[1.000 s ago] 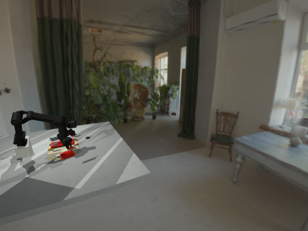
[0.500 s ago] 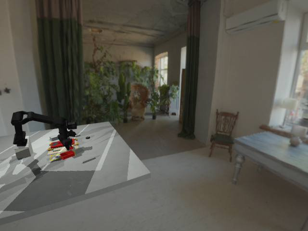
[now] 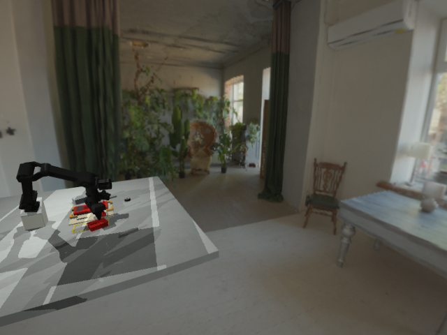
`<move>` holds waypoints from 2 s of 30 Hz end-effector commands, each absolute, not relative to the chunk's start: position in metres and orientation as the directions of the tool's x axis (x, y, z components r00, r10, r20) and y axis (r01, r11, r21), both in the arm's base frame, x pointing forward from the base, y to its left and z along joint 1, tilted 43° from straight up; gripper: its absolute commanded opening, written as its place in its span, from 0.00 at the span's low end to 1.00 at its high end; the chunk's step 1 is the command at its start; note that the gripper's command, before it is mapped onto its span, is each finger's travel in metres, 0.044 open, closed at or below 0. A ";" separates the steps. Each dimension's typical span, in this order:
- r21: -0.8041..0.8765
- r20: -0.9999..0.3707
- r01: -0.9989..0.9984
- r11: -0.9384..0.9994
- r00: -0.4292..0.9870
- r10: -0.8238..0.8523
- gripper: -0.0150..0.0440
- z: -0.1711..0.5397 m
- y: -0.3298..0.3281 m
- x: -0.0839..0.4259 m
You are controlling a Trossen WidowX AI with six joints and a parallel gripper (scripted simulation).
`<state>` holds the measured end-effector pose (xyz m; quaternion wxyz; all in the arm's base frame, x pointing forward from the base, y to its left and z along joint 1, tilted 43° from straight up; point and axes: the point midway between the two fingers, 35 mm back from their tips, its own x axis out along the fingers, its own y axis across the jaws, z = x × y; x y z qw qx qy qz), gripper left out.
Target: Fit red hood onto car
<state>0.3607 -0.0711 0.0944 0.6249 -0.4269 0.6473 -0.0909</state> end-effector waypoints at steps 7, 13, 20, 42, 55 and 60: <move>-0.647 -0.732 -0.447 0.617 0.138 -0.667 1.00 0.087 -0.077 0.360; -0.648 -0.732 -0.447 0.617 0.138 -0.668 1.00 0.083 -0.080 0.360; -0.648 -0.731 -0.447 0.617 0.138 -0.668 1.00 0.079 -0.084 0.361; -0.649 -0.730 -0.447 0.616 0.138 -0.669 1.00 0.071 -0.093 0.362; -0.649 -0.730 -0.447 0.616 0.138 -0.669 1.00 0.066 -0.097 0.363; -0.649 -0.730 -0.447 0.616 0.138 -0.669 1.00 0.065 -0.099 0.363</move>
